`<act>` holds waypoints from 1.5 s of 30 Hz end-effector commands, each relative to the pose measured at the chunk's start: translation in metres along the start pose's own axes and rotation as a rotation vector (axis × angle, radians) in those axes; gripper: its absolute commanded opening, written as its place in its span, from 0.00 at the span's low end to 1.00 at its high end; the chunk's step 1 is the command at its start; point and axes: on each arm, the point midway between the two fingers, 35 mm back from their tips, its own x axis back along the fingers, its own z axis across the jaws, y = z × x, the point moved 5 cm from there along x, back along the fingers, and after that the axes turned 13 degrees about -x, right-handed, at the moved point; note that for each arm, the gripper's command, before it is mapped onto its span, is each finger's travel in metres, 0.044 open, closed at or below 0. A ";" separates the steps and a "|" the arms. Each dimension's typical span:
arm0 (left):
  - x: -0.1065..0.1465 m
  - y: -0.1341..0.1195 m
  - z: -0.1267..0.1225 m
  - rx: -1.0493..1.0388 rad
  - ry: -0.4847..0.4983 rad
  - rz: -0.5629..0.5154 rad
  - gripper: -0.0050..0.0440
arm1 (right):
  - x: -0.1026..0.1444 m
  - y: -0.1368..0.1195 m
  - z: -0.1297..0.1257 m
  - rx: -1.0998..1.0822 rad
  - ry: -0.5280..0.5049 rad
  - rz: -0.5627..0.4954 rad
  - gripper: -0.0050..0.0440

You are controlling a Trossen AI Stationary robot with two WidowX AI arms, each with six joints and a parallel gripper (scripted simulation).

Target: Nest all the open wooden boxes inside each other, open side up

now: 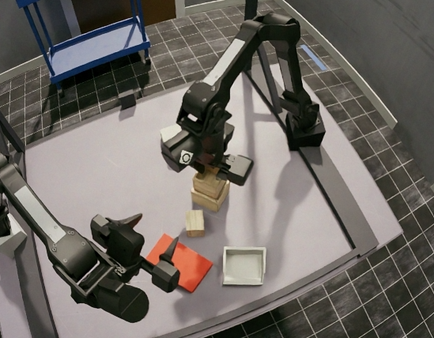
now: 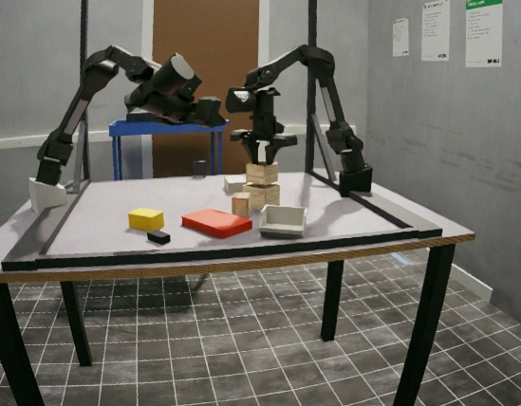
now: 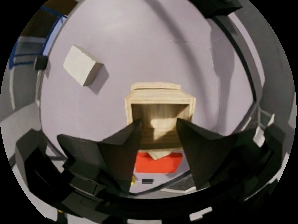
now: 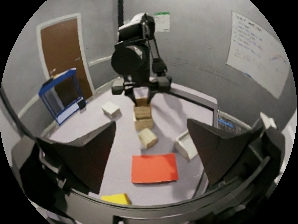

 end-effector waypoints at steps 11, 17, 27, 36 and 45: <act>-0.005 0.000 0.001 -0.001 -0.001 0.012 0.65 | 0.001 0.009 0.002 0.026 -0.002 -0.002 0.92; -0.007 0.000 0.000 -0.001 -0.001 0.011 0.65 | 0.001 0.009 0.002 0.026 -0.002 -0.002 0.92; -0.014 0.000 0.001 0.000 -0.001 0.008 0.65 | 0.001 0.009 0.002 0.026 -0.002 -0.002 0.92; -0.024 0.000 0.001 0.000 -0.001 0.008 0.65 | 0.001 0.009 0.002 0.026 -0.002 -0.002 0.92; -0.036 0.000 0.001 0.000 -0.001 0.008 0.65 | 0.001 0.009 0.002 0.026 -0.002 -0.002 0.92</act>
